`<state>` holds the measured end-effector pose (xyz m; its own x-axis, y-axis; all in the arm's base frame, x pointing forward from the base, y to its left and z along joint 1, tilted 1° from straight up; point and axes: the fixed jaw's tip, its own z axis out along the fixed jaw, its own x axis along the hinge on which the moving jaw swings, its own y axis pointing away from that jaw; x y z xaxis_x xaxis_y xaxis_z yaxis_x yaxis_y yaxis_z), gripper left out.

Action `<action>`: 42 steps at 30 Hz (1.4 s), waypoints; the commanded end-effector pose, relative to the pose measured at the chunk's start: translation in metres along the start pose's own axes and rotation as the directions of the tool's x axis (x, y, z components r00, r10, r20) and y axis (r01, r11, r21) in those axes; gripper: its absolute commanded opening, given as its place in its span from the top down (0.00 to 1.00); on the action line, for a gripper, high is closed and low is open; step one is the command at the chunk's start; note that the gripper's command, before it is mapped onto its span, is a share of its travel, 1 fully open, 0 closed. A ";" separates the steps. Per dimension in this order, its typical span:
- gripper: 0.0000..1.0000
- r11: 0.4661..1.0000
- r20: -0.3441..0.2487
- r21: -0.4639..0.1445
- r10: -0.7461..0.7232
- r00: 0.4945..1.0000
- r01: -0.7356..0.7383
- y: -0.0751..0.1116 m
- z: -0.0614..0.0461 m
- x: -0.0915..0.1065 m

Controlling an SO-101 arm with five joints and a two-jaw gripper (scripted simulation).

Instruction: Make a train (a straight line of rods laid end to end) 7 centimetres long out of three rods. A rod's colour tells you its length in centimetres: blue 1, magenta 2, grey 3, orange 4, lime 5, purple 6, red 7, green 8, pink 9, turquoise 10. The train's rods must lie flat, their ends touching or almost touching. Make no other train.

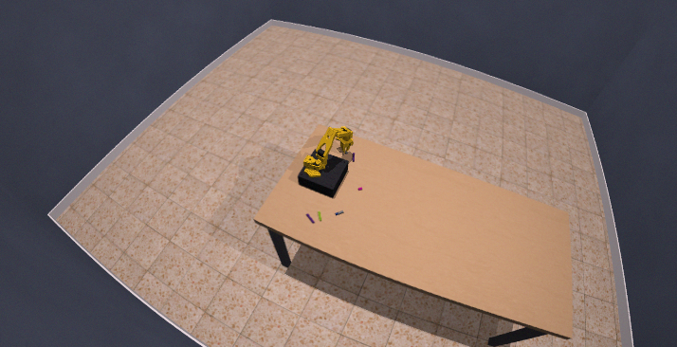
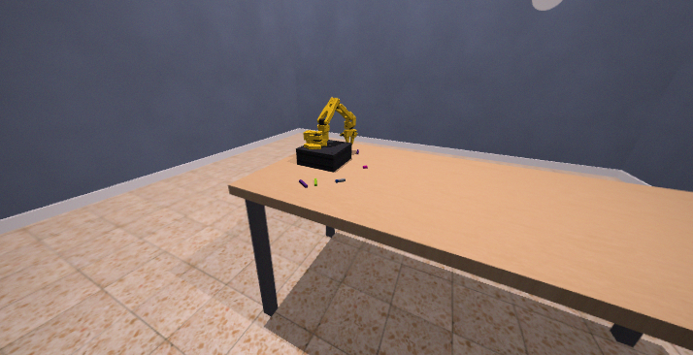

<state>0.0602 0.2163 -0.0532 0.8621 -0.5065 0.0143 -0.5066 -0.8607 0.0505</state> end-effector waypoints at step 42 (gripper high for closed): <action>1.00 0.069 0.050 -0.016 0.996 0.068 -0.998 0.142 0.007 0.280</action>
<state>0.2274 -0.0212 -0.0520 -0.3456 -0.9384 0.0088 -0.9379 0.3457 0.0279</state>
